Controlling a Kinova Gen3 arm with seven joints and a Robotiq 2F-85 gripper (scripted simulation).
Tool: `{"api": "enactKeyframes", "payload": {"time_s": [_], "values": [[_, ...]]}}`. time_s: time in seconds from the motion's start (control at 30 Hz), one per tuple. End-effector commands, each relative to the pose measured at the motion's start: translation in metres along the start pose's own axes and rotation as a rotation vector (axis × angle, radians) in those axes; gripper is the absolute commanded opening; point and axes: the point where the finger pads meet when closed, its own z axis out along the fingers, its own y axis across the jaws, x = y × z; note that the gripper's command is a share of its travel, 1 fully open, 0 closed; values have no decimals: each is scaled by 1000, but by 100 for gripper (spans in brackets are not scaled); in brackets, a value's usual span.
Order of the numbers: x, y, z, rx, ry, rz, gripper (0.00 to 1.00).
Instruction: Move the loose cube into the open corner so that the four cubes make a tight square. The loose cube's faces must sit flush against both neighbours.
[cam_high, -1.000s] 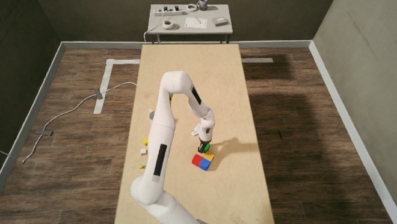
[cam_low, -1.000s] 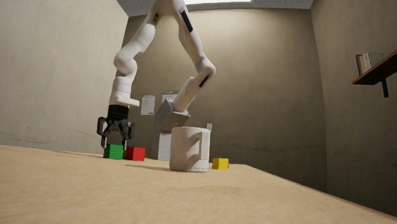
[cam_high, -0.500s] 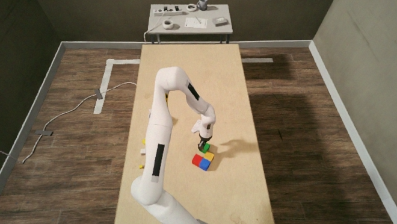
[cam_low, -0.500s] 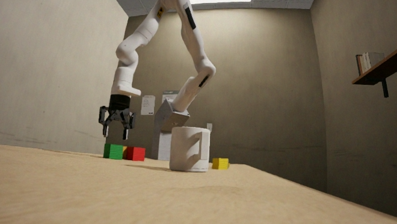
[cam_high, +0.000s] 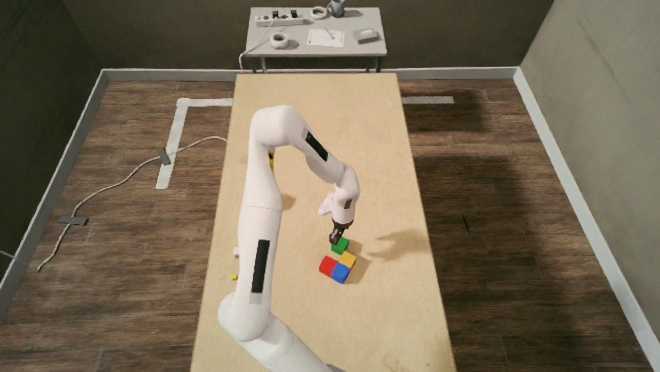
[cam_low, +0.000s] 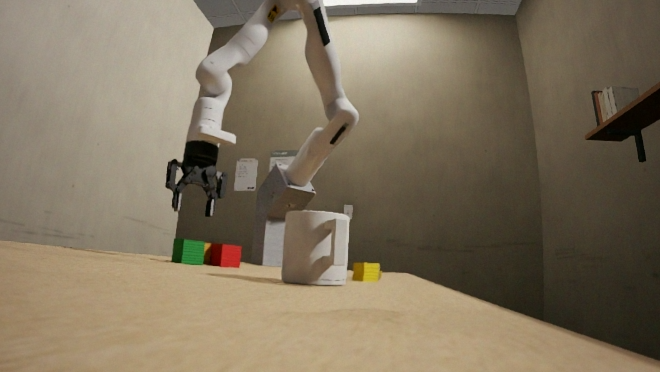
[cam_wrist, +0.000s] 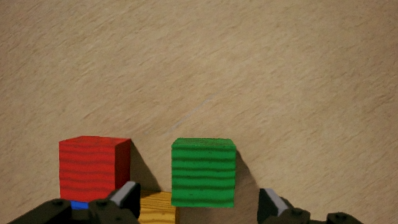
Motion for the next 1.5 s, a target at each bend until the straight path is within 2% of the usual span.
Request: {"api": "enactKeyframes", "payload": {"time_s": [0.0,0.43,0.47,1.47], "values": [[0,3,-8,-9,-2,-2,81],[0,3,-12,-9,-2,-2,81],[0,3,-12,-9,-2,-2,10],[0,3,-12,-9,-2,-2,10]]}}
